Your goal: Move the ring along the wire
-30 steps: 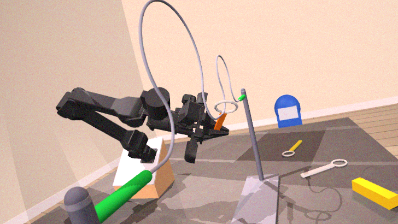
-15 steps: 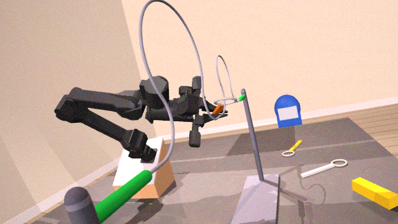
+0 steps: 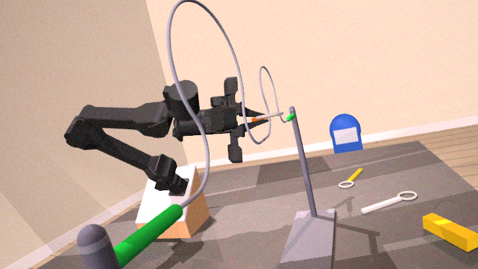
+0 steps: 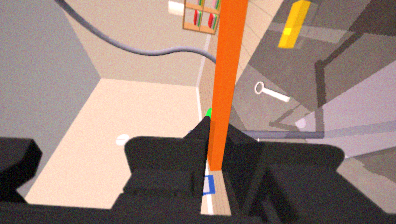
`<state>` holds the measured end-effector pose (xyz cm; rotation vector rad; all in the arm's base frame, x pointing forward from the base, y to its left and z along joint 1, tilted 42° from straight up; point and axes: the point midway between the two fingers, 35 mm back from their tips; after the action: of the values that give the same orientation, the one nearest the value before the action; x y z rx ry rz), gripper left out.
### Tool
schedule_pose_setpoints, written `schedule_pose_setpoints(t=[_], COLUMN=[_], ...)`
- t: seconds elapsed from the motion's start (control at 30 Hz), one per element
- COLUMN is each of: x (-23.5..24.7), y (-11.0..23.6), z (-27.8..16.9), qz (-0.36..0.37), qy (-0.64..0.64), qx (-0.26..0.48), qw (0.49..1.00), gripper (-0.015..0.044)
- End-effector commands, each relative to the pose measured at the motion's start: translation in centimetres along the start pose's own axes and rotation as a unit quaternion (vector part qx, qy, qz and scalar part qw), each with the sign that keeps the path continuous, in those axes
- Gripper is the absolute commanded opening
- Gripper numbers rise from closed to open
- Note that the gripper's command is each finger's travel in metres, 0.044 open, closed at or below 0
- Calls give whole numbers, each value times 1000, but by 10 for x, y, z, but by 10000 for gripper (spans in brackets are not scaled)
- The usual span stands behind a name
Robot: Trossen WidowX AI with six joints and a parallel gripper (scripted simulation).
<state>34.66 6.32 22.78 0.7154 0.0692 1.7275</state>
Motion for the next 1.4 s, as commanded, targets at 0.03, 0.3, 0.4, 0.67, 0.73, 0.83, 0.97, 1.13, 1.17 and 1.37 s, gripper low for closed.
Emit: schedule_pose_setpoints(t=[0.03,0.3,0.4,0.67,0.73,0.83,0.97,1.13,1.17,1.37], x=[14,28,32,41,44,47,50,53,53,53], y=[3,6,7,10,11,12,14,15,15,15], z=[6,12,14,19,20,22,25,27,27,28], qz=[23,48,55,70,73,77,81,80,79,67], qy=[-29,-71,-84,-110,-116,-123,-130,-127,-126,-105], qx=[-4,-4,-5,-5,-5,-5,-5,-5,-5,-5], qw=[999,996,995,991,991,989,988,989,989,992], gripper=[-150,-150,-150,-150,-150,-150,-150,-150,-150,-150])
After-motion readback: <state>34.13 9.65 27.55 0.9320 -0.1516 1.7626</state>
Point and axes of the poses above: the point midway between the two fingers, 35 mm back from their tips, its own y axis back along the fingers, its own x axis across the jaws, z = x × y, and after that the axes turned 15 degrees about y, right-handed
